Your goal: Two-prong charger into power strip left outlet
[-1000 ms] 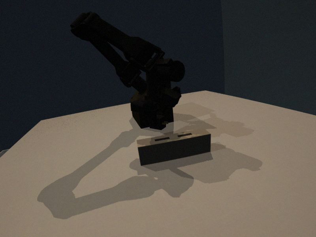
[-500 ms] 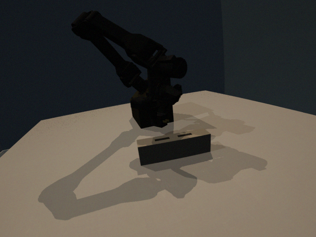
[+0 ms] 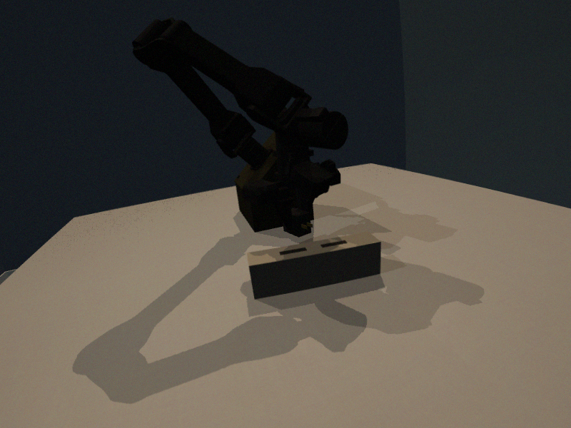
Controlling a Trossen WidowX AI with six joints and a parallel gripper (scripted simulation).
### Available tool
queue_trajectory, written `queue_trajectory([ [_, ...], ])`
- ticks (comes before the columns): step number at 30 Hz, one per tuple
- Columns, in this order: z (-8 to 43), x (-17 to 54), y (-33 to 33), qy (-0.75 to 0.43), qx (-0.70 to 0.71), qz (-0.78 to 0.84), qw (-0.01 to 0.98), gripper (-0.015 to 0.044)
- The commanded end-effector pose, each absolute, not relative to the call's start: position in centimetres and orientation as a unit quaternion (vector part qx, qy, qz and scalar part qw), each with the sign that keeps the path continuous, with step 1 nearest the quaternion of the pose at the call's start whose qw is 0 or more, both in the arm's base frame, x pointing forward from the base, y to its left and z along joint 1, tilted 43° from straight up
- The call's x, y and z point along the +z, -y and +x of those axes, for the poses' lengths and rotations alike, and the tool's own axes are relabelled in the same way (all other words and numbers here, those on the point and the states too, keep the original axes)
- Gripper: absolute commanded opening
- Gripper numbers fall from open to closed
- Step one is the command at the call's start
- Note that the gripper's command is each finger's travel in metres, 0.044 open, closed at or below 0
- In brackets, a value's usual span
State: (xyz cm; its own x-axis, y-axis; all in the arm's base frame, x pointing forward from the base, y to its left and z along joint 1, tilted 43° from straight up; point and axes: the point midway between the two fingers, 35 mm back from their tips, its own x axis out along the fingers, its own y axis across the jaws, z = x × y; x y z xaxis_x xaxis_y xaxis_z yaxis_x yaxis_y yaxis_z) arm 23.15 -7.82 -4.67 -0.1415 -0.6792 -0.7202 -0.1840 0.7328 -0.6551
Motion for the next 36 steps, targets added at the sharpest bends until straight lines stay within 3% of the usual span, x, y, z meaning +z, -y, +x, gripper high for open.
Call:
queue_trajectory([
  [1, 23.4, -5.2, 7.7, -0.718, -0.233, -0.274, 0.596, 0.0000],
  [36, 25.7, -7.8, 8.0, -0.677, -0.333, -0.172, 0.633, 0.0000],
])
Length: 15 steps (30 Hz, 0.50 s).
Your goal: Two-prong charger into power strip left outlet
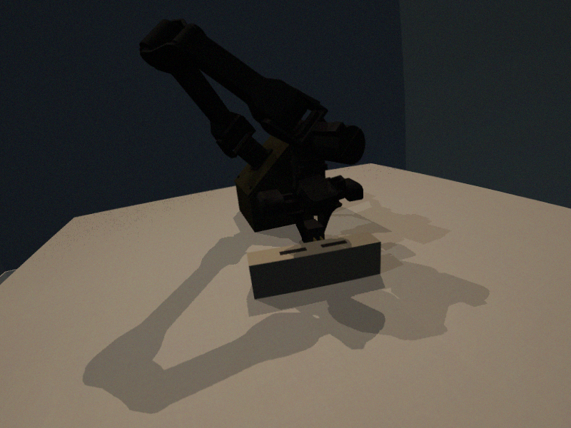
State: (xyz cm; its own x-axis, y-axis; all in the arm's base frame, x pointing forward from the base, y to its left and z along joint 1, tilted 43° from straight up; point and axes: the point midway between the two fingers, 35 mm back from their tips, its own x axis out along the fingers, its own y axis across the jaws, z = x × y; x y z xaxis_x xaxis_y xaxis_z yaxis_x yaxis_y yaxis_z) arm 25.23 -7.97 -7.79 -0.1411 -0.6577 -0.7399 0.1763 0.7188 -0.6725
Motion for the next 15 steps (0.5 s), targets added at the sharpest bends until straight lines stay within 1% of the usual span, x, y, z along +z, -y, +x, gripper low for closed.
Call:
queue_trajectory([
  [1, 25.8, -7.8, 8.0, -0.677, -0.334, -0.171, 0.633, 0.0000],
  [15, 27.4, -7.8, 8.4, -0.672, -0.343, -0.162, 0.636, 0.0000],
])
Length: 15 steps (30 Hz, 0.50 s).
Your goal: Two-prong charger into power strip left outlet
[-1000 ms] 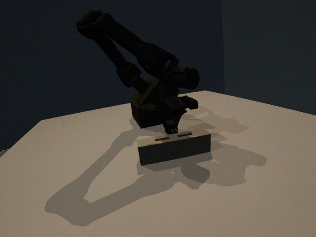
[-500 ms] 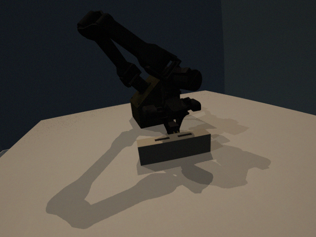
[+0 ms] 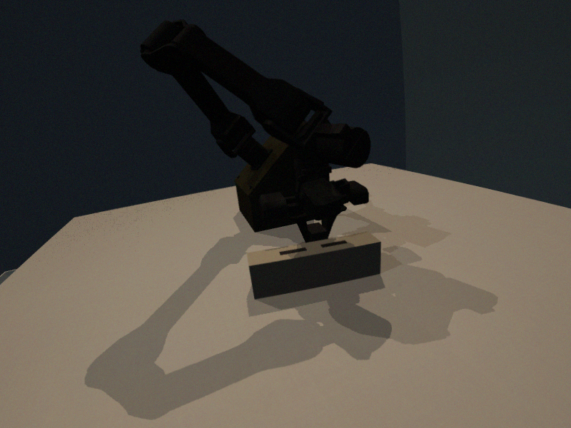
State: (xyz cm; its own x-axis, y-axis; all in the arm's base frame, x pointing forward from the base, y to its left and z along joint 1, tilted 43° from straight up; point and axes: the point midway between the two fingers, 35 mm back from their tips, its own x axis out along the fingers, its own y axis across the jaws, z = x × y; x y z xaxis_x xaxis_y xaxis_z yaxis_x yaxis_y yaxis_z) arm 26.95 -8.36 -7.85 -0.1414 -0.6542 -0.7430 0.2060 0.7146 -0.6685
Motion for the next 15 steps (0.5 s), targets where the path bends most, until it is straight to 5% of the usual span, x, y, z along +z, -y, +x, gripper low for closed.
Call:
queue_trajectory([
  [1, 27.6, -7.8, 8.4, -0.672, -0.343, -0.161, 0.636, 0.0000],
  [15, 29.0, -7.9, 8.7, -0.668, -0.351, -0.153, 0.638, 0.0000],
])
